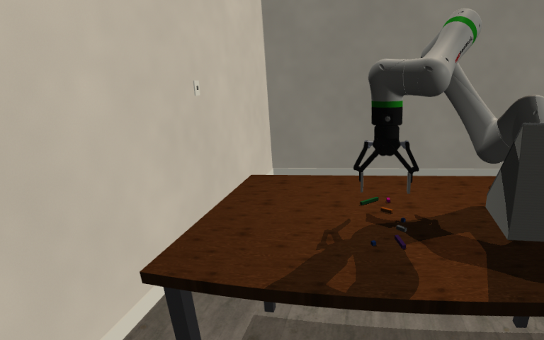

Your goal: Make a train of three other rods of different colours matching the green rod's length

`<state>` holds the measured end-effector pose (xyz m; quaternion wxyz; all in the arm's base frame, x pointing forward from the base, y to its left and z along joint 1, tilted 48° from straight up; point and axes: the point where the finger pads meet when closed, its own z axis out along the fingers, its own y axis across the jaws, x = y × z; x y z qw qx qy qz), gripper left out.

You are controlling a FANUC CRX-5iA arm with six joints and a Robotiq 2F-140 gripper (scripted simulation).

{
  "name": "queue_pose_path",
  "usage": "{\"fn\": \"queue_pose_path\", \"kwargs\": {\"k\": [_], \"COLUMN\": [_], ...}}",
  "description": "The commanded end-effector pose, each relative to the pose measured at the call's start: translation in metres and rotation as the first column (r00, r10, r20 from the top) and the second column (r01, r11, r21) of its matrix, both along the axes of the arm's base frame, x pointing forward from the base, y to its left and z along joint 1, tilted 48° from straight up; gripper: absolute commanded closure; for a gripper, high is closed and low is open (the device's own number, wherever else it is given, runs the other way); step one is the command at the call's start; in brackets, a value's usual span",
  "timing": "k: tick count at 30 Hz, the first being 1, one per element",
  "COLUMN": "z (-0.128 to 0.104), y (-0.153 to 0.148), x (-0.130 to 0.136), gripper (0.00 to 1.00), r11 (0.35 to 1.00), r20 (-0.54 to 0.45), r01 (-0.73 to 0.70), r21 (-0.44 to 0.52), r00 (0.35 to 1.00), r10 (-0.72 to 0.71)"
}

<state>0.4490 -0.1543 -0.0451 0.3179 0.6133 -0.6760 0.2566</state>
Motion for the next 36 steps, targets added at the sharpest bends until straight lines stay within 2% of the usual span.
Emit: {"fn": "queue_pose_path", "kwargs": {"k": [1,8,10,12,21,36], "z": [0.003,0.007,0.007,0.009,0.014,0.014], "y": [-0.002,-0.006,-0.006,-0.009,-0.013,-0.013], "x": [0.000,0.000,0.000,-0.001,-0.001,-0.001], "gripper": [0.00,0.00,0.00,0.00,0.00,0.00], "r11": [0.994,0.965,0.965,0.941,0.868,0.865], "r20": [-0.126,-0.282,-0.282,-0.358,-0.497,-0.503], "r01": [-0.102,-0.244,-0.244,-0.312,-0.438,-0.443], "r21": [0.034,0.091,0.091,0.130,0.232,0.237], "r00": [0.986,0.923,0.923,0.870,0.714,0.706], "r10": [0.106,0.260,0.260,0.339,0.493,0.499]}}
